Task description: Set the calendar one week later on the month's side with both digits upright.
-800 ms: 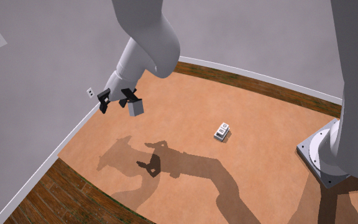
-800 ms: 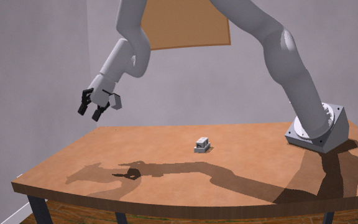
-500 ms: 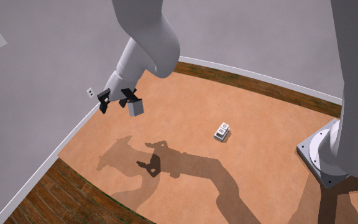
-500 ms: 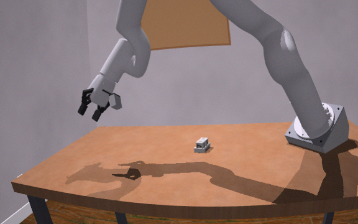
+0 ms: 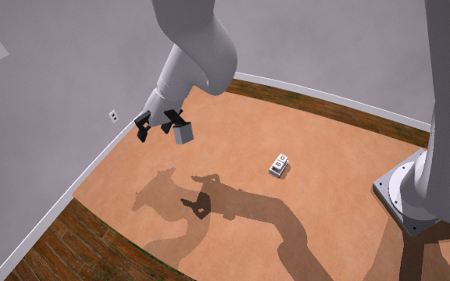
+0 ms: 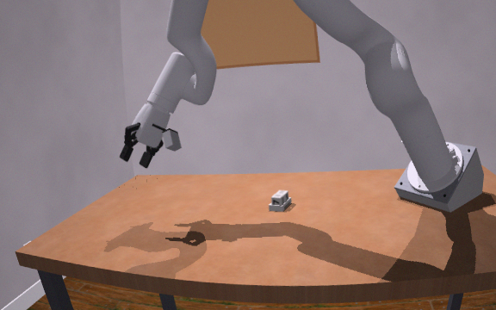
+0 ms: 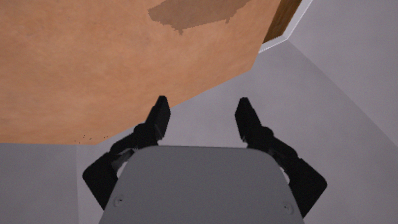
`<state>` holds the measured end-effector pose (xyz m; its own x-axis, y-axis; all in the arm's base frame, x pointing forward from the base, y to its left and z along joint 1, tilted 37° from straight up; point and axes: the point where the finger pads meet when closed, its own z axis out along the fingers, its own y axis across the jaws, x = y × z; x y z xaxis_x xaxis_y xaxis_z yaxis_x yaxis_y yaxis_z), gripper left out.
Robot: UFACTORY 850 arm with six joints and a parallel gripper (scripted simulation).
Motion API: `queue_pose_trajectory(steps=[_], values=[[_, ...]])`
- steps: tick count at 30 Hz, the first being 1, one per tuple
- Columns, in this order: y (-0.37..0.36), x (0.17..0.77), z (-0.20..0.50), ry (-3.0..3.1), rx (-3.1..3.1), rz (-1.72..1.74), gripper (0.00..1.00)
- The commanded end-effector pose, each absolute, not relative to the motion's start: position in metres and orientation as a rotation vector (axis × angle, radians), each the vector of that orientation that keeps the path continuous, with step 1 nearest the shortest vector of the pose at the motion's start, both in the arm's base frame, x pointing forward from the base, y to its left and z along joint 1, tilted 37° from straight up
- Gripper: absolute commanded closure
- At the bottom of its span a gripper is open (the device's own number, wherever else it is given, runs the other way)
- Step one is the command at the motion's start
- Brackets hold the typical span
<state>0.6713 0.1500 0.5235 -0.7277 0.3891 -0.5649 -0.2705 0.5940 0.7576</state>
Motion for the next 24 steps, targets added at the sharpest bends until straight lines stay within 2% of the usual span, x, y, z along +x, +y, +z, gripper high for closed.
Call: queue_pose_trajectory(steps=[1, 3, 4, 10, 11, 14, 15, 18, 19, 24], values=[[0.117, 0.638, 0.474, 2.190, 0.103, 1.060, 0.00], [0.117, 0.638, 0.474, 2.190, 0.103, 1.060, 0.00], [0.099, 0.615, 0.445, 2.254, 0.106, 1.004, 0.00], [0.078, 0.585, 0.411, 2.322, 0.108, 0.946, 0.00], [0.063, 0.558, 0.383, 2.390, 0.107, 0.890, 0.00], [0.060, 0.553, 0.379, 2.390, 0.107, 0.890, 0.00], [0.047, 0.524, 0.353, 2.456, 0.104, 0.840, 0.00], [0.045, 0.519, 0.348, 2.456, 0.104, 0.840, 0.00], [0.032, 0.487, 0.322, 2.515, 0.099, 0.797, 0.00], [0.023, 0.458, 0.300, 2.564, 0.092, 0.762, 0.00]])
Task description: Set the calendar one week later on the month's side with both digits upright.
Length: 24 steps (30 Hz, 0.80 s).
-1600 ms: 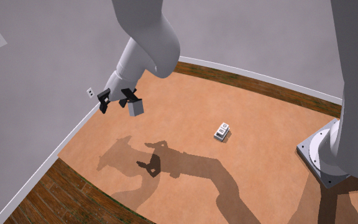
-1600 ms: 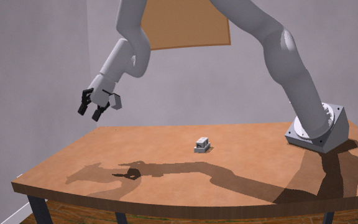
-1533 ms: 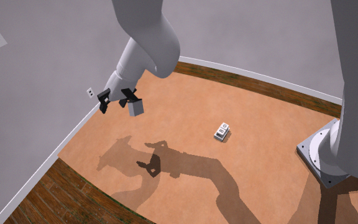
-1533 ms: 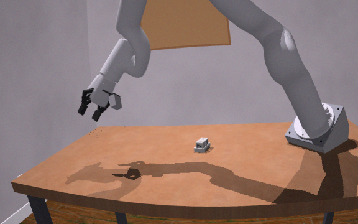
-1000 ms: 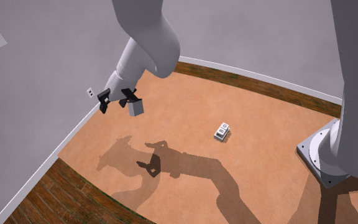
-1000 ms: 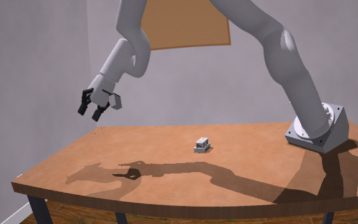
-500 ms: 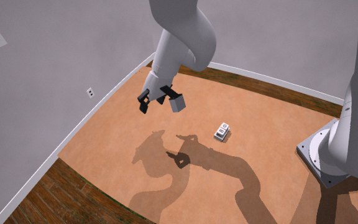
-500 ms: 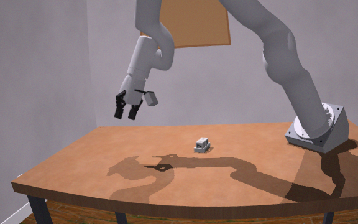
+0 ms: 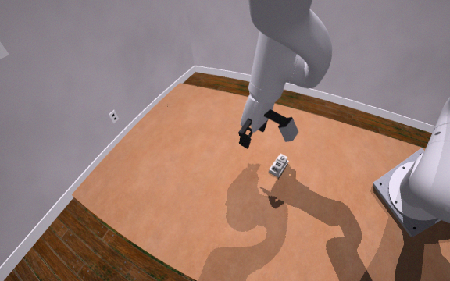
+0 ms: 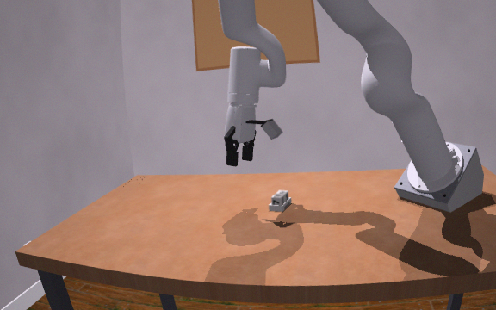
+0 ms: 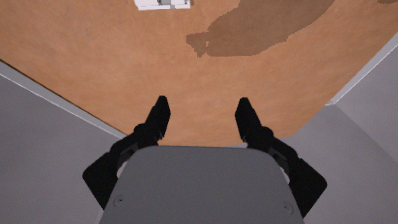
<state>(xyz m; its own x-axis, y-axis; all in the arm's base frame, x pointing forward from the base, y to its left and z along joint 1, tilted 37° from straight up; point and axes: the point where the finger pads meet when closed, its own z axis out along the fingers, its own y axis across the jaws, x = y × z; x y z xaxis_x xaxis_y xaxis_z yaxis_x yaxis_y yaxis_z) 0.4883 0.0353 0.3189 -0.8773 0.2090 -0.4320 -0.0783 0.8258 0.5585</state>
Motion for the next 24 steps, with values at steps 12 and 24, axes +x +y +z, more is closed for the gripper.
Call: queue_pose_trajectory(steps=[12, 24], values=[[0.010, 0.403, 0.263, 2.653, 0.075, 0.706, 0.00], [0.009, 0.402, 0.262, 2.655, 0.093, 0.711, 0.00]])
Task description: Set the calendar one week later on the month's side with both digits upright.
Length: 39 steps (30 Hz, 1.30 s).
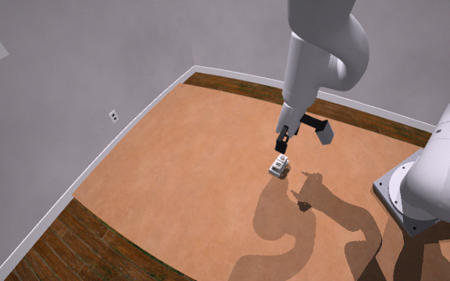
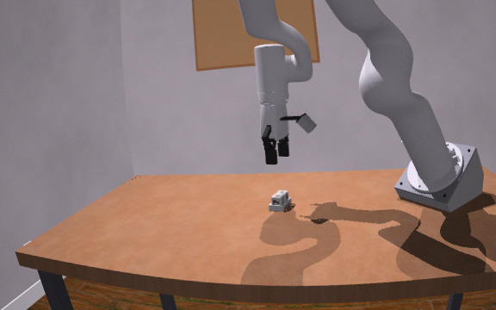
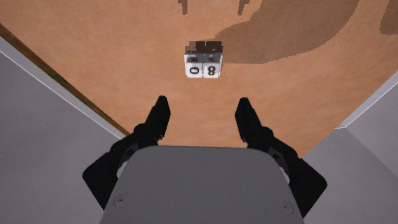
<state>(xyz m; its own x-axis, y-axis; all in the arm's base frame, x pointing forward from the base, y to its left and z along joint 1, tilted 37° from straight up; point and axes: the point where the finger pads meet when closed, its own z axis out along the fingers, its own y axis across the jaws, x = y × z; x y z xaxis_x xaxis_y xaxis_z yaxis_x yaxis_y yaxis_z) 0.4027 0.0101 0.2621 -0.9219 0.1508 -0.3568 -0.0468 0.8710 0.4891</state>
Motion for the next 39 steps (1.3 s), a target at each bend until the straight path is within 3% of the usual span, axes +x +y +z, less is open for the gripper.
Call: queue_pose_trajectory(steps=[1, 39], values=[[0.008, 0.401, 0.260, 2.659, 0.130, 0.720, 0.00], [-0.026, 0.333, 0.179, 2.296, 1.894, 1.004, 0.00]])
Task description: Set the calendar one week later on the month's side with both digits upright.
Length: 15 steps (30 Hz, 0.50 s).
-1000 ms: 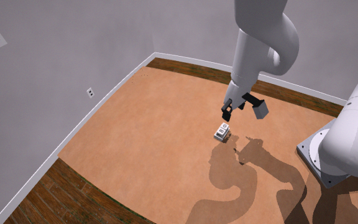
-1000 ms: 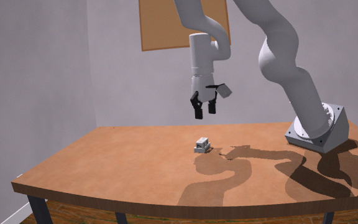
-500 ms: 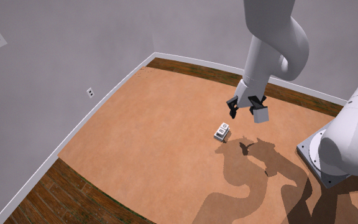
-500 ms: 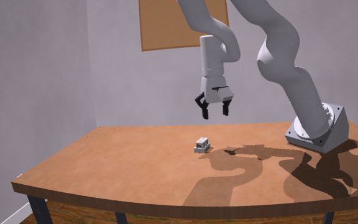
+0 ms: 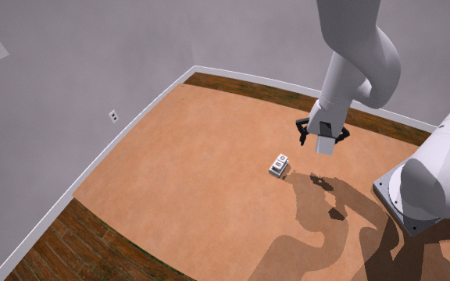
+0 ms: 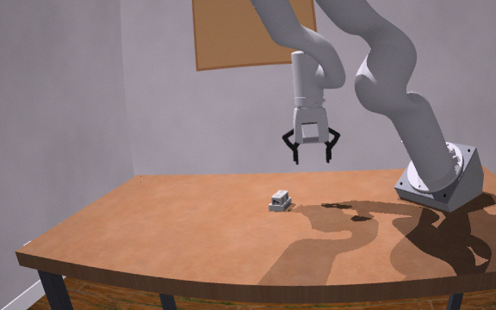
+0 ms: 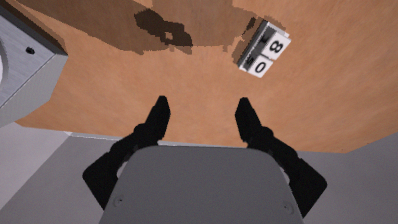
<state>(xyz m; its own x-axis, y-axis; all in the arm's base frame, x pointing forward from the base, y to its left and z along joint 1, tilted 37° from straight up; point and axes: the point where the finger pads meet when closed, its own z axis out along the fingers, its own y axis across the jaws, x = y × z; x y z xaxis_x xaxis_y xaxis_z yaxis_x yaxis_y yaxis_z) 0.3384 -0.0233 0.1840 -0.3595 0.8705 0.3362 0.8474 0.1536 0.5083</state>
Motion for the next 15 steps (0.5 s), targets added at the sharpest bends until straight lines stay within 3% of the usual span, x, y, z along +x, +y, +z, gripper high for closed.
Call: queue_pose_trajectory(steps=[1, 15], values=[[-0.026, 0.333, 0.178, 2.287, 1.910, 1.005, 0.00], [-0.014, 0.342, 0.158, 2.286, 1.912, 1.005, 0.00]])
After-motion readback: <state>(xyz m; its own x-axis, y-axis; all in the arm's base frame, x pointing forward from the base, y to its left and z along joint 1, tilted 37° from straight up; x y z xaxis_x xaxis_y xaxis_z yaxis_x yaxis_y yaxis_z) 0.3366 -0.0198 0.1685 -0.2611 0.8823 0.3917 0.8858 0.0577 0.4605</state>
